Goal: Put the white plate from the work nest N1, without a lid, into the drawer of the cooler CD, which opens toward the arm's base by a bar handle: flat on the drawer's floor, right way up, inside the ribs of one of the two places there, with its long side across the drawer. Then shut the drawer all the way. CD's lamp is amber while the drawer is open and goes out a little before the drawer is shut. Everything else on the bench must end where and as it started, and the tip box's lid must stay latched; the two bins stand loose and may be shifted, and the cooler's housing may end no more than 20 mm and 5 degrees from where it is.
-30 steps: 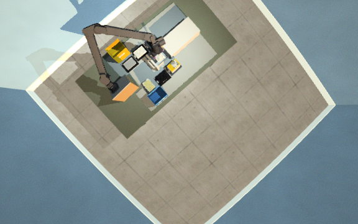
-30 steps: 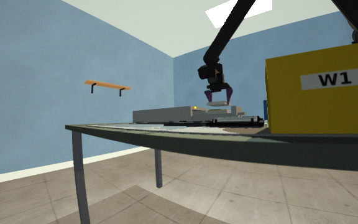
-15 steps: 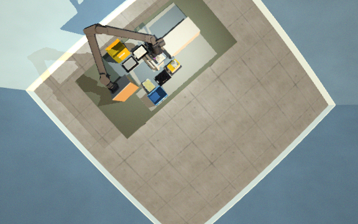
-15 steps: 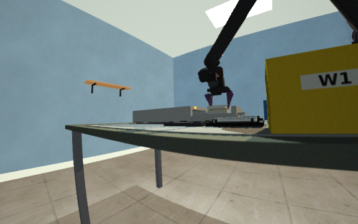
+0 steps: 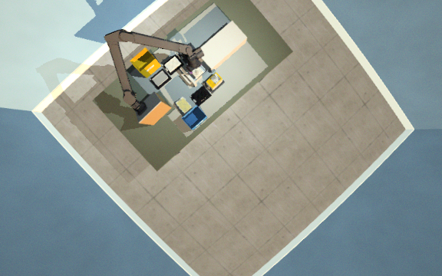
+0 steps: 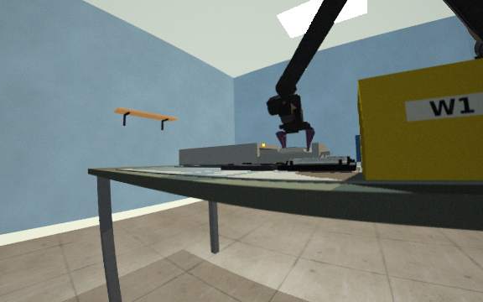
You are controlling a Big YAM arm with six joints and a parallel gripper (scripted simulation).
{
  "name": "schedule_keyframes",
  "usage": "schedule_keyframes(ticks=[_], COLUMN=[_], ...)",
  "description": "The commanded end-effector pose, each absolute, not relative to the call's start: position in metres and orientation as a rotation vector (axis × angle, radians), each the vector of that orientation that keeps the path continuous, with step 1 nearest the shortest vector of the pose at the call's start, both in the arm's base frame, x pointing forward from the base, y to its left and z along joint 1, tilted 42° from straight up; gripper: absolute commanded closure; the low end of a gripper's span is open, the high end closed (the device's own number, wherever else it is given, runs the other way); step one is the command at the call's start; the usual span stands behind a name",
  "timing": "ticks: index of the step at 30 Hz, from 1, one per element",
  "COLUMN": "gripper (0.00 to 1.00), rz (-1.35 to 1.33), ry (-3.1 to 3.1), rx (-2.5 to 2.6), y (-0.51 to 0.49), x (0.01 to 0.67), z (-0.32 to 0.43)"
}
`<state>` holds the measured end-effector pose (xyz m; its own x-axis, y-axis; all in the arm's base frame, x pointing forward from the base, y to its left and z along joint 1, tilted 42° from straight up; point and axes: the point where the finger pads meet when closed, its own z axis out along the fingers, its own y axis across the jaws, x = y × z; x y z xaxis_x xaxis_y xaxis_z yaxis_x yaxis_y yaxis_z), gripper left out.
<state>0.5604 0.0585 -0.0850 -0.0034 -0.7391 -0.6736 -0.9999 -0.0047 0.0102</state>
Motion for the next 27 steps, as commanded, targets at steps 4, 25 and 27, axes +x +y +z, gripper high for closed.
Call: schedule_keyframes(ticks=[4,25,27], gripper=[1.0,1.0,1.0], rz=[0.706,0.67,0.67], ry=[1.811,1.789,1.789], rx=[-1.77,-1.776,-1.776], y=[0.056,0.063,0.063], x=[0.56,0.572,0.572], z=[-0.094,-0.09,-0.09])
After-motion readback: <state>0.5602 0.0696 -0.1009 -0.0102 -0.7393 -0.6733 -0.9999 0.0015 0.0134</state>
